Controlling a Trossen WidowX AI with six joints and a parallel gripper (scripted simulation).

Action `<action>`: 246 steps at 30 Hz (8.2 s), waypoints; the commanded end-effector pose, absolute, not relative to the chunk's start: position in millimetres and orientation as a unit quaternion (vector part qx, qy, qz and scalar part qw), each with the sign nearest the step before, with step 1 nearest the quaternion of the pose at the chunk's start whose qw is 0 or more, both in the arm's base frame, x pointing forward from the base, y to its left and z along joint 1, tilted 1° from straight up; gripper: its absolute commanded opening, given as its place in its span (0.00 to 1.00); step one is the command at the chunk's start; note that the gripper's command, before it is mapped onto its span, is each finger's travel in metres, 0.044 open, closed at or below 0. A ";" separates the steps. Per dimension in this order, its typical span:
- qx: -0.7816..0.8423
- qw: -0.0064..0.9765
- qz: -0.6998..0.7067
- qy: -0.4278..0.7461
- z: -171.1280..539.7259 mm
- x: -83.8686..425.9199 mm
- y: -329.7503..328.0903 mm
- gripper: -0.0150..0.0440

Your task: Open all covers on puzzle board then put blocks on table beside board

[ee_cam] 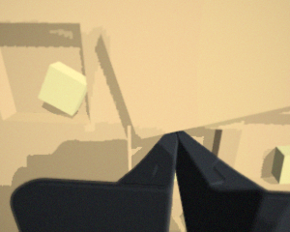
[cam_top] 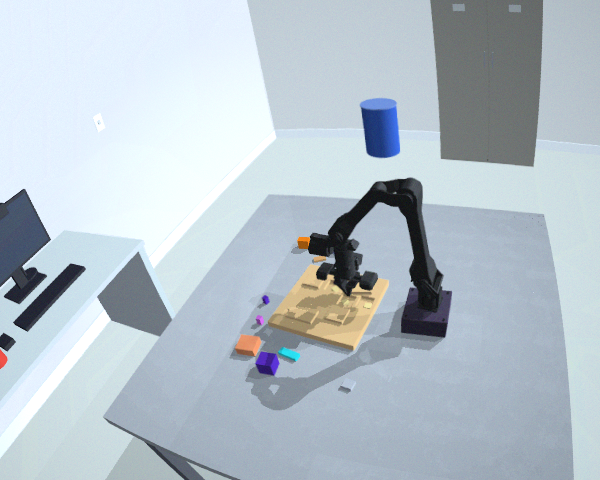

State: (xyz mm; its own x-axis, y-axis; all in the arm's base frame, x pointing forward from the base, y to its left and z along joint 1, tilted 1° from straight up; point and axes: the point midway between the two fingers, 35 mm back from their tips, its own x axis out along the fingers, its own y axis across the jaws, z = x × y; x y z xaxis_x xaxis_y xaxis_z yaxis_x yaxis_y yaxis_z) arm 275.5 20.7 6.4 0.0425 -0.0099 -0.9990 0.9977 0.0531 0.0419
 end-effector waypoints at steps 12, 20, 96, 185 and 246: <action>0.492 0.527 -0.479 0.501 6.2 286.7 7.9 0.25; 0.492 0.527 -0.479 0.501 9.6 290.1 3.5 0.25; -0.608 0.392 0.578 0.378 66.1 338.2 138.0 0.25; -0.722 -0.018 0.691 -0.022 35.4 342.0 186.6 0.25; -0.722 -0.020 0.691 -0.020 8.7 337.5 148.8 0.25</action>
State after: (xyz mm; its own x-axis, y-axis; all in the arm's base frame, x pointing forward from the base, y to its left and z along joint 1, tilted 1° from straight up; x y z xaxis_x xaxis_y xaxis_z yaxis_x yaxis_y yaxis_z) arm 337.6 153.5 6.8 0.0376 0.0032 -0.9993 0.0551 -0.9985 -0.0011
